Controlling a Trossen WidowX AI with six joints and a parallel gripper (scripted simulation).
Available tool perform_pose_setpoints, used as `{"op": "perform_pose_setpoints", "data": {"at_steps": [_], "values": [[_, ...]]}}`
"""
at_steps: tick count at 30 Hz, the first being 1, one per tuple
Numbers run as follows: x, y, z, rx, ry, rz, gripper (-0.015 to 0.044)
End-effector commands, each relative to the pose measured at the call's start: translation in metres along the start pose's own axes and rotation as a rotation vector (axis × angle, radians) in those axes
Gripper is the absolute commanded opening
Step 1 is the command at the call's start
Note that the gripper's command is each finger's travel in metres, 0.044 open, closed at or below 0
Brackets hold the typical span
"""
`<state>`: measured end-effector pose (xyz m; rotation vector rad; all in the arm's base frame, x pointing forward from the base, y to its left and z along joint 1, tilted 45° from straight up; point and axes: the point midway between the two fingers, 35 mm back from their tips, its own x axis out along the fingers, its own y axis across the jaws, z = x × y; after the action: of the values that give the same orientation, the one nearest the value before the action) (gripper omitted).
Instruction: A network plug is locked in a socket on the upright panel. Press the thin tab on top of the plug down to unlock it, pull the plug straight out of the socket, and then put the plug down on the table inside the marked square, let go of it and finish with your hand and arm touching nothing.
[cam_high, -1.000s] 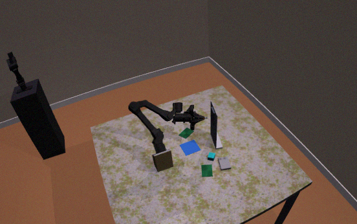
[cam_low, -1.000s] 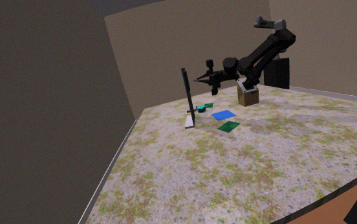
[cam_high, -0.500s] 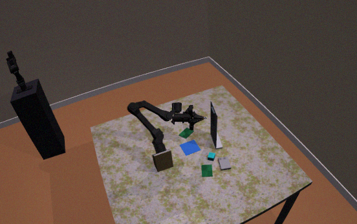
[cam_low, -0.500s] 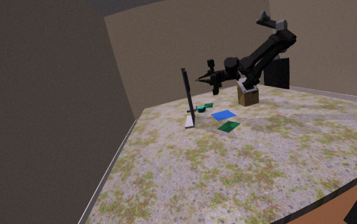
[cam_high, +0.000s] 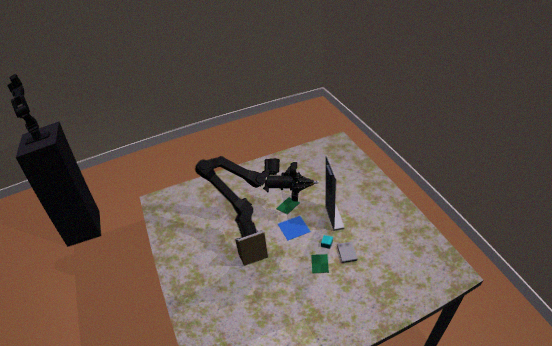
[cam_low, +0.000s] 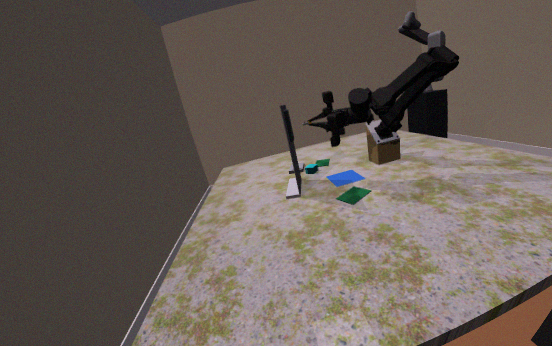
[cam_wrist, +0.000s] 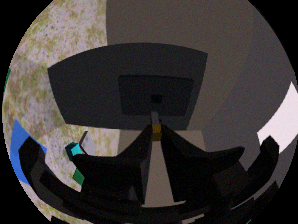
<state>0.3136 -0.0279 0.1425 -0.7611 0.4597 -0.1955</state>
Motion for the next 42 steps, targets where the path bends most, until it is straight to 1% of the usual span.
{"op": "perform_pose_setpoints", "data": {"at_steps": [1, 16, 36, 40, 42], "values": [[-0.002, -0.001, -0.001, 0.006, 0.003, -0.005, 0.0000], [-0.005, -0.002, -0.001, 0.002, 0.000, 0.001, 0.0000], [-0.025, -0.059, -0.010, 0.003, 0.005, -0.004, 0.0000], [-0.026, -0.060, -0.011, -0.001, 0.004, 0.000, 0.0000], [-0.023, -0.053, -0.012, -0.026, -0.002, 0.032, 0.0000]]}}
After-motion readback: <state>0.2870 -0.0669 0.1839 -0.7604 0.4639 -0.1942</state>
